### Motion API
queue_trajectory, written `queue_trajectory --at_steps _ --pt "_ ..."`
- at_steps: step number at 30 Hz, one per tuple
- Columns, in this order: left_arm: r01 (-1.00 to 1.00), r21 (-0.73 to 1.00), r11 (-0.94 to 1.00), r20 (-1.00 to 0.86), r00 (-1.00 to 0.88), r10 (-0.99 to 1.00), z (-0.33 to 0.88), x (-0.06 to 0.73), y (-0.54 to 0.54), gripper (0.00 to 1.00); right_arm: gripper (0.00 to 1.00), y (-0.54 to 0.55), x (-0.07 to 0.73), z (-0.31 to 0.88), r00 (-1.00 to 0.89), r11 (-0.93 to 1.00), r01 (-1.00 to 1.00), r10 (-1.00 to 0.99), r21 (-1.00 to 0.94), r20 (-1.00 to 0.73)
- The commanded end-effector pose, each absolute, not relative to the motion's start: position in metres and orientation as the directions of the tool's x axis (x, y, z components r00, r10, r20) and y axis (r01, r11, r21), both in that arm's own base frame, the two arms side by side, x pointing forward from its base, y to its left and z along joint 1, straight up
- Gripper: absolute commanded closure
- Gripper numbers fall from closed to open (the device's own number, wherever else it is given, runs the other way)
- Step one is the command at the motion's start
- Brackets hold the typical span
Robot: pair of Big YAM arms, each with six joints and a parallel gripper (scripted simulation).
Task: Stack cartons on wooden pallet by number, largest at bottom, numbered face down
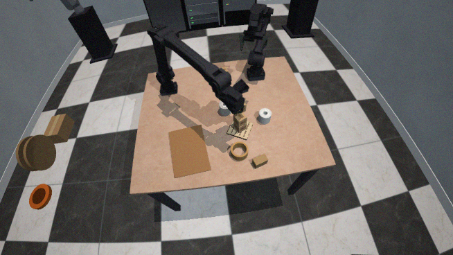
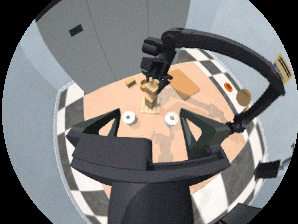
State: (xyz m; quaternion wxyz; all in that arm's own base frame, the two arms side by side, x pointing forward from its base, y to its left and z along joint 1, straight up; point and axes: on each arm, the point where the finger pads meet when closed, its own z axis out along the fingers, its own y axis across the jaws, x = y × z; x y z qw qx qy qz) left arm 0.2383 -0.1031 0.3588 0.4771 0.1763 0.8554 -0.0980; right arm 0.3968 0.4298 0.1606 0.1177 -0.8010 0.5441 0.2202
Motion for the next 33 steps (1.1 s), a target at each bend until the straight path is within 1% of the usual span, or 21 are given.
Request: queue_trajectory --at_steps 1,12,13,19,22,29,33 --pt "0.394 0.0 0.919 -0.859 -0.471 0.202 0.371 0.239 -0.102 0.0 0.5 0.441 0.412 0.188 0.362 -0.411 -0.911 -0.789 -0.011 -0.496" --pt "0.394 0.0 0.919 -0.859 -0.471 0.202 0.371 0.239 -0.102 0.0 0.5 0.442 0.413 0.193 0.368 -0.411 -0.911 -0.784 -0.026 -0.499" --pt "0.394 0.0 0.919 -0.859 -0.471 0.202 0.371 0.239 -0.102 0.0 0.5 0.442 0.414 0.183 0.358 -0.411 -0.911 -0.792 -0.002 -0.493" --pt "0.394 0.0 0.919 -0.859 -0.471 0.202 0.371 0.239 -0.102 0.0 0.5 0.443 0.427 0.197 0.36 -0.41 -0.912 -0.792 -0.007 -0.493" --pt "0.394 0.0 0.919 -0.859 -0.471 0.202 0.371 0.239 -0.102 0.0 0.5 0.442 0.418 0.197 0.369 -0.418 -0.908 -0.787 -0.013 -0.495" --pt "0.394 0.0 0.919 -0.859 -0.471 0.202 0.371 0.239 -0.102 0.0 0.5 0.443 0.416 0.183 0.375 -0.42 -0.907 -0.783 -0.024 -0.497" --pt "0.394 0.0 0.919 -0.859 -0.471 0.202 0.371 0.239 -0.102 0.0 0.5 0.438 0.408 0.155 0.351 -0.413 -0.911 -0.799 0.021 -0.488"
